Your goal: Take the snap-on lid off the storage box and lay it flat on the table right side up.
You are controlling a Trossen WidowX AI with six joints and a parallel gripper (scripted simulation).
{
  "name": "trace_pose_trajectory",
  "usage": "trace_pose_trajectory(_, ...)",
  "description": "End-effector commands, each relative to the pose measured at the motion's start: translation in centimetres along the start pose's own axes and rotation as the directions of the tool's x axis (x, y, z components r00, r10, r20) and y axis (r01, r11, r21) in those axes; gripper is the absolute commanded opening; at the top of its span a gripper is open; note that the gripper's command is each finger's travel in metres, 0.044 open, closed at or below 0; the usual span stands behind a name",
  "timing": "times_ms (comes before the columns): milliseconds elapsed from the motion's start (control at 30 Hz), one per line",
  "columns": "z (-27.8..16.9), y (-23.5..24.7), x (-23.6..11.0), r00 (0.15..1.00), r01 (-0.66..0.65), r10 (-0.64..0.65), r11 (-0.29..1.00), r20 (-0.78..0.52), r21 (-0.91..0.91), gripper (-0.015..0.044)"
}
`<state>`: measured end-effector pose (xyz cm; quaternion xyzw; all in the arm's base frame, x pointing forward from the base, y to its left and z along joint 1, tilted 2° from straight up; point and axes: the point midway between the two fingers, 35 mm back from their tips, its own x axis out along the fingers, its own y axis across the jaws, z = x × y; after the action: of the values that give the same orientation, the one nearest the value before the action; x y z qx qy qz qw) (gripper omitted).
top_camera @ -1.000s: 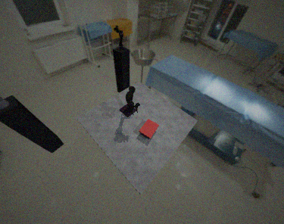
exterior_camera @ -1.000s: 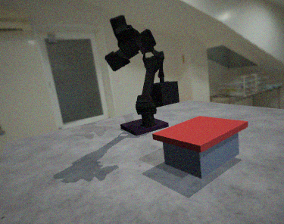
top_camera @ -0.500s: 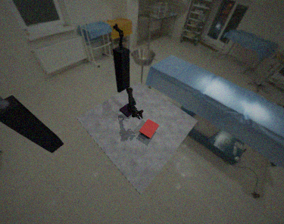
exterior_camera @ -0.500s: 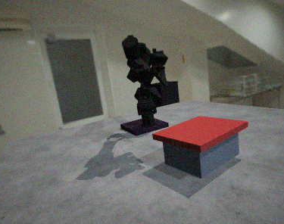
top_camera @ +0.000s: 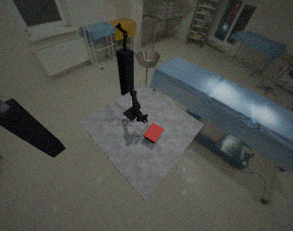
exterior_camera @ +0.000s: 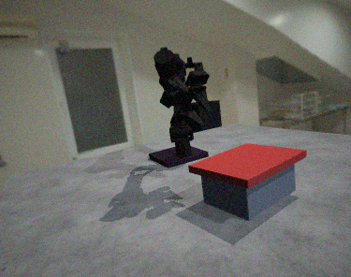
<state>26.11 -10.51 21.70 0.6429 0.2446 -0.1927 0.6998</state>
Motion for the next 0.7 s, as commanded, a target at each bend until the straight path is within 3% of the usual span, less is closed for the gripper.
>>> trace_pose_trajectory(0,-0.1,-2.5,1.9,1.000,0.017,-0.017,1.000,-0.005,0.018,0.0235)
trace_pose_trajectory(133,-0.2,-4.9,3.7,1.000,0.017,-0.017,1.000,-0.005,0.018,0.0235)
trace_pose_trajectory(667,0.0,-4.8,5.4,1.000,0.018,-0.018,1.000,-0.005,0.017,0.0235)
